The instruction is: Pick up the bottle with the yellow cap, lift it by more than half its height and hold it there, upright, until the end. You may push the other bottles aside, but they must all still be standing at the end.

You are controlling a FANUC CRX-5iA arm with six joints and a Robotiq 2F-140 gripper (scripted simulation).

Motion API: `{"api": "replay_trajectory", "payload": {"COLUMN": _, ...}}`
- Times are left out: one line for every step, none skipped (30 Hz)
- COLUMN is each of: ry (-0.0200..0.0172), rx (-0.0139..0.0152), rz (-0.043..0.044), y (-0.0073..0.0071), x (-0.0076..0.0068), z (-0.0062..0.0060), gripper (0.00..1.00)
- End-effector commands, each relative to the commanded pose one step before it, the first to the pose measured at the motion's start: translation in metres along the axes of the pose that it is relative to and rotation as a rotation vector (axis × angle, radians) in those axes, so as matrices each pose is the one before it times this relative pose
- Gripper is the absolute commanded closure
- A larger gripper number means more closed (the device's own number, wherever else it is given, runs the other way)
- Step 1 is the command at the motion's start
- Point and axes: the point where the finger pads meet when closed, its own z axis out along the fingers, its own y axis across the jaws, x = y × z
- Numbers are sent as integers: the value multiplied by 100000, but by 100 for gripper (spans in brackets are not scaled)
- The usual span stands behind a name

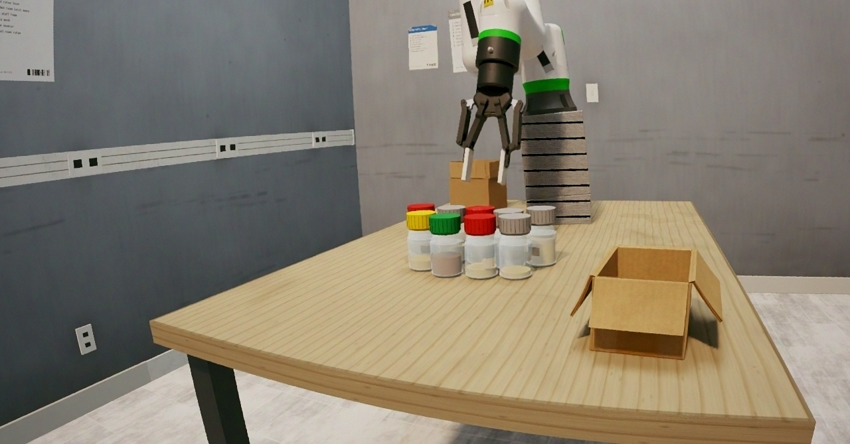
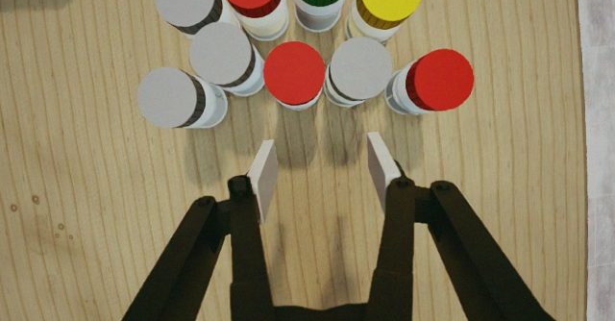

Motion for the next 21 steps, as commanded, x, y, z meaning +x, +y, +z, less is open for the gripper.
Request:
{"api": "replay_trajectory", "payload": {"ry": 2116, "rx": -102, "rz": -17, "y": -45, "x": -364, "z": -663, "gripper": 49}}
{"api": "replay_trajectory", "payload": {"ry": 918, "rx": -38, "rz": -5, "y": -18, "x": -237, "z": -314, "gripper": 49}}
{"api": "replay_trajectory", "payload": {"ry": 918, "rx": -38, "rz": -5, "y": -17, "x": -234, "z": -316, "gripper": 49}}
{"api": "replay_trajectory", "payload": {"ry": 918, "rx": -38, "rz": -5, "y": -17, "x": -231, "z": -318, "gripper": 49}}
{"api": "replay_trajectory", "payload": {"ry": 918, "rx": -38, "rz": -5, "y": -17, "x": -228, "z": -321, "gripper": 49}}
{"api": "replay_trajectory", "payload": {"ry": 918, "rx": -38, "rz": -5, "y": -17, "x": -225, "z": -323, "gripper": 49}}
{"api": "replay_trajectory", "payload": {"ry": 918, "rx": -38, "rz": -5, "y": -17, "x": -223, "z": -325, "gripper": 49}}
{"api": "replay_trajectory", "payload": {"ry": 918, "rx": -38, "rz": -5, "y": -17, "x": -220, "z": -327, "gripper": 49}}
{"api": "replay_trajectory", "payload": {"ry": 918, "rx": -38, "rz": -5, "y": -17, "x": -217, "z": -329, "gripper": 49}}
{"api": "replay_trajectory", "payload": {"ry": 0, "rx": 0, "rz": 0, "y": 0, "x": 0, "z": 0, "gripper": 49}}
{"api": "replay_trajectory", "payload": {"ry": 0, "rx": 0, "rz": 0, "y": 0, "x": 0, "z": 0, "gripper": 49}}
{"api": "replay_trajectory", "payload": {"ry": 0, "rx": 0, "rz": 0, "y": 0, "x": 0, "z": 0, "gripper": 49}}
{"api": "replay_trajectory", "payload": {"ry": 0, "rx": 0, "rz": 0, "y": 0, "x": 0, "z": 0, "gripper": 49}}
{"api": "replay_trajectory", "payload": {"ry": 0, "rx": 0, "rz": 0, "y": 0, "x": 0, "z": 0, "gripper": 49}}
{"api": "replay_trajectory", "payload": {"ry": 0, "rx": 0, "rz": 0, "y": 0, "x": 0, "z": 0, "gripper": 49}}
{"api": "replay_trajectory", "payload": {"ry": 0, "rx": 0, "rz": 0, "y": 0, "x": 0, "z": 0, "gripper": 49}}
{"api": "replay_trajectory", "payload": {"ry": -8872, "rx": 214, "rz": 93, "y": 214, "x": 1714, "z": 2900, "gripper": 49}}
{"api": "replay_trajectory", "payload": {"ry": 985, "rx": -23, "rz": -11, "y": -11, "x": -123, "z": -165, "gripper": 49}}
{"api": "replay_trajectory", "payload": {"ry": 985, "rx": -23, "rz": -11, "y": -11, "x": -121, "z": -166, "gripper": 49}}
{"api": "replay_trajectory", "payload": {"ry": 985, "rx": -23, "rz": -11, "y": -11, "x": -120, "z": -168, "gripper": 49}}
{"api": "replay_trajectory", "payload": {"ry": 985, "rx": -23, "rz": -11, "y": -11, "x": -118, "z": -169, "gripper": 49}}
